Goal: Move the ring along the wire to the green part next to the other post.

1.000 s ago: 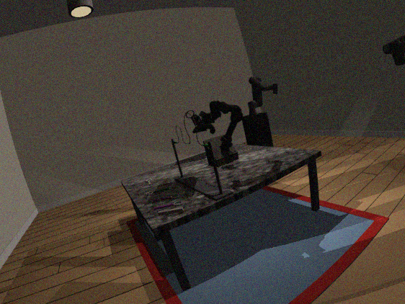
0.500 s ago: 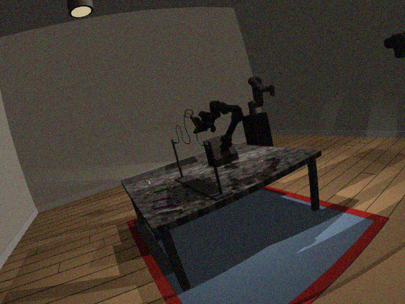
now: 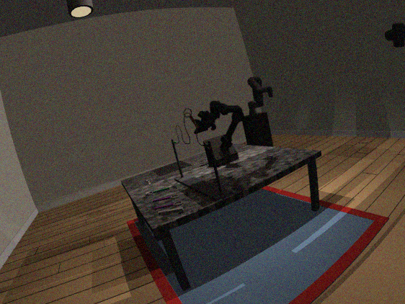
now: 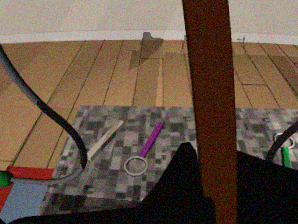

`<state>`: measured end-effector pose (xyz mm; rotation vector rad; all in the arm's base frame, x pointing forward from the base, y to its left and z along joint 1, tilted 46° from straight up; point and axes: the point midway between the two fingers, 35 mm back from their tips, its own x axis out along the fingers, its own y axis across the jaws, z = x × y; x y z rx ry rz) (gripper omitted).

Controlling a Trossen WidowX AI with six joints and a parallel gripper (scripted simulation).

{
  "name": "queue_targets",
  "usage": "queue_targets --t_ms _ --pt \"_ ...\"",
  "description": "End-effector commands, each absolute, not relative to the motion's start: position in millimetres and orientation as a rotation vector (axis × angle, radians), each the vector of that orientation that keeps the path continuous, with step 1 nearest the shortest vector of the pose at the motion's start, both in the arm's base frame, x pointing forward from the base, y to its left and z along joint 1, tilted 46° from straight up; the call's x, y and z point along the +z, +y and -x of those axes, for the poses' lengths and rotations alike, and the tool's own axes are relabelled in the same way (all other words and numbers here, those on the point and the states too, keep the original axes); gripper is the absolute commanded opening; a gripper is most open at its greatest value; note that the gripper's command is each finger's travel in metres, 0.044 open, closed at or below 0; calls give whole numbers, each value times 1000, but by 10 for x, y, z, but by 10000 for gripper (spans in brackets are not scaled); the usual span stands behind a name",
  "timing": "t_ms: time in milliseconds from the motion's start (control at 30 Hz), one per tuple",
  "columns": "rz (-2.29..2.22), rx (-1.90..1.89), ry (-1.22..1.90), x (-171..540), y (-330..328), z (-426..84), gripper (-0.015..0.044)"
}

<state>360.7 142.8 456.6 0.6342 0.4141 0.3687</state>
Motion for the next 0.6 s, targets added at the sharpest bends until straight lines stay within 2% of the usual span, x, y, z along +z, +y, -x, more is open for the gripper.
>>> queue_targets --t_ms 0,567 --pt "-679 381 416 4568 1447 -3601 -150" --pt "-890 420 402 4623 1503 -3595 -150"
